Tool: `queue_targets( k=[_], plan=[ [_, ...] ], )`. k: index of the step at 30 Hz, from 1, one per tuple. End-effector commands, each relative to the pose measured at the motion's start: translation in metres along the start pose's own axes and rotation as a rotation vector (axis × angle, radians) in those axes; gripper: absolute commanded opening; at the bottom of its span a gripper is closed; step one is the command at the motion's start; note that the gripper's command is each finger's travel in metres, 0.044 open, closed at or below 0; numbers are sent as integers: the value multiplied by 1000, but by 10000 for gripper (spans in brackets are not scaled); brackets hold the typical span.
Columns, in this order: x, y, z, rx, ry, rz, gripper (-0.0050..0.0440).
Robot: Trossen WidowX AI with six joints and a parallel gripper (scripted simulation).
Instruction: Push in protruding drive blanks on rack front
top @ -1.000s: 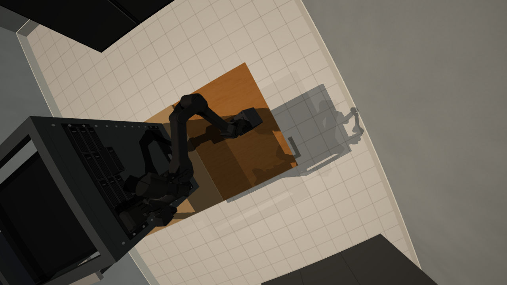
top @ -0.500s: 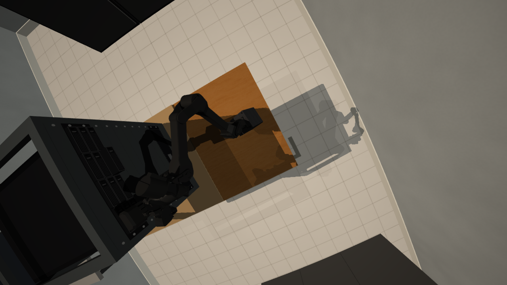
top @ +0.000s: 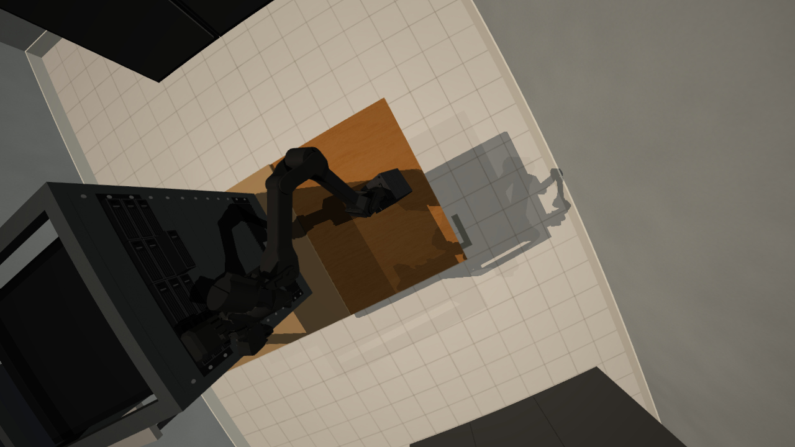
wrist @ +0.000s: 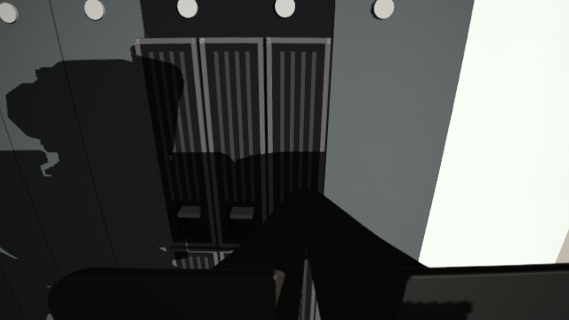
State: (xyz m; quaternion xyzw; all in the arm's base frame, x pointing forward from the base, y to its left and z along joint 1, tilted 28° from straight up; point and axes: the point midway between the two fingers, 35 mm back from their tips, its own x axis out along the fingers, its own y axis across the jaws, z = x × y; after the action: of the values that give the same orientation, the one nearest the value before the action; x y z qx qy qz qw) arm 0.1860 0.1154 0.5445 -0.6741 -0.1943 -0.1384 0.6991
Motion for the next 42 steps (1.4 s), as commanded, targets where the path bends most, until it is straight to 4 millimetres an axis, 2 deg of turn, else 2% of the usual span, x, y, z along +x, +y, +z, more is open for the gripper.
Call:
queue_targets(
  k=[1, 26, 32, 42],
  plan=[
    [4, -8, -4, 17, 4, -11, -50],
    [14, -6, -1, 17, 4, -11, -50],
    [23, -7, -2, 17, 4, -11, -50],
    [24, -7, -2, 17, 4, -11, -50]
  ],
)
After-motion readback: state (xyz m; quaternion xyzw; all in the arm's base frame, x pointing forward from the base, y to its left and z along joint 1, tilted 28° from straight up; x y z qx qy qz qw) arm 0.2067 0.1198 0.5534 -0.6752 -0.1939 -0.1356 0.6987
